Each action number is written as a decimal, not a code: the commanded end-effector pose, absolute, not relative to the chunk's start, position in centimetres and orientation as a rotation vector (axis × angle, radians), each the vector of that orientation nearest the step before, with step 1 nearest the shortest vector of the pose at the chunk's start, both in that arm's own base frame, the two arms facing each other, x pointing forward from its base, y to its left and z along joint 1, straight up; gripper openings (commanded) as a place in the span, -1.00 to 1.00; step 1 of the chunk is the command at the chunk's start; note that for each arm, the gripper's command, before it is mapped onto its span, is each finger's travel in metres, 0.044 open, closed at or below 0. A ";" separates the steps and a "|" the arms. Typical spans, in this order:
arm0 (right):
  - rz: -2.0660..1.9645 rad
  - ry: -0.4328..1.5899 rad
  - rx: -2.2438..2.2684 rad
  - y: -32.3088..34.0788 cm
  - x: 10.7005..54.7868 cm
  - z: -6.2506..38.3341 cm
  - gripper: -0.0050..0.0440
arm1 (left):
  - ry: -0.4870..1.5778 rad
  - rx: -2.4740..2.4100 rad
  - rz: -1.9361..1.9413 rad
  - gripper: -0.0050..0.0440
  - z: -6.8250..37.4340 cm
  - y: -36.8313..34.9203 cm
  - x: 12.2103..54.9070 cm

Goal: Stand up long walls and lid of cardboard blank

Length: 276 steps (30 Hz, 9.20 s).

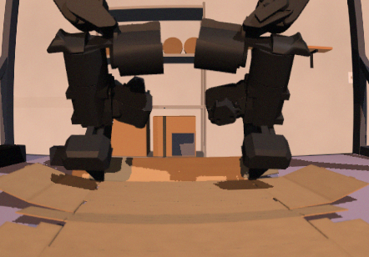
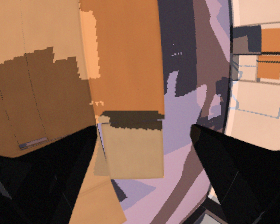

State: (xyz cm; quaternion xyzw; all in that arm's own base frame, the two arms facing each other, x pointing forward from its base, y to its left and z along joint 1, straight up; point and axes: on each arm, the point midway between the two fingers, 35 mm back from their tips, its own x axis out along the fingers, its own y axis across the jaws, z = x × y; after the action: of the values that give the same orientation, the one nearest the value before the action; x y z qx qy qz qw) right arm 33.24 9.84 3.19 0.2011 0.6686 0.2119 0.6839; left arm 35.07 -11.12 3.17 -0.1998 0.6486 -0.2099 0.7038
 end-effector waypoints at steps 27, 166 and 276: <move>0.420 1.542 0.415 8.7 33.0 3.0 0.72 | 1.472 -0.412 -0.418 0.73 3.3 -10.3 35.2; -0.951 1.507 1.533 5.9 37.1 4.9 0.01 | 1.450 0.473 0.550 0.84 7.4 -13.9 38.0; -0.957 1.515 1.531 5.3 35.2 -1.2 0.01 | 1.508 0.372 0.424 0.84 8.0 -11.2 37.5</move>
State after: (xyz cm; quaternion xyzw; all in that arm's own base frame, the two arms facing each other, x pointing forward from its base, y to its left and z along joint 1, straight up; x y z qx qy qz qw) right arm 36.92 5.85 1.51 0.6231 0.5857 -0.3407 0.3906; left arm 37.17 -11.02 5.82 0.2066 0.6797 0.2252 0.6668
